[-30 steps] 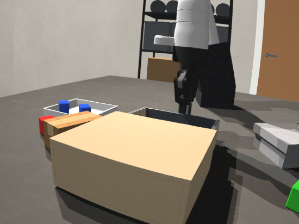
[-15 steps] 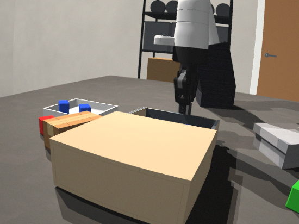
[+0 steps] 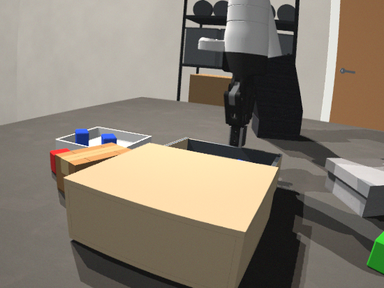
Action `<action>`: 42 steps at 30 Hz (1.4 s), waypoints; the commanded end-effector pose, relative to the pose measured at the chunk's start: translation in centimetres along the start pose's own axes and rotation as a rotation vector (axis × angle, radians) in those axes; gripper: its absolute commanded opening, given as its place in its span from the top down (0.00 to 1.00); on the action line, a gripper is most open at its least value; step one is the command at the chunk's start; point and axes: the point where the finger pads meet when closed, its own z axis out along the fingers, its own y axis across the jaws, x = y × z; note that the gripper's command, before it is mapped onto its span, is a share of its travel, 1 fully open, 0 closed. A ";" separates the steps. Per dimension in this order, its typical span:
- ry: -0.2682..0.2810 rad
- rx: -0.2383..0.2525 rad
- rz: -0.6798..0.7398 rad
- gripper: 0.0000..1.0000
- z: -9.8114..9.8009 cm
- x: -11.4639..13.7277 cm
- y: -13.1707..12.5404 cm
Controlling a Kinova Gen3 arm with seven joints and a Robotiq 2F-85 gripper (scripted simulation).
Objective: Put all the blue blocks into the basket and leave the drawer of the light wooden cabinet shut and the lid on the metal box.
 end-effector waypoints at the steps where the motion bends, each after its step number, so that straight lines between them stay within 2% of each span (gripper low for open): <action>1: -0.001 0.002 0.000 0.70 -0.5 0.0 -0.1; 30: -0.001 0.002 0.000 0.70 -10.0 0.0 0.0; 42: -0.001 0.002 0.000 0.70 -11.7 0.0 0.0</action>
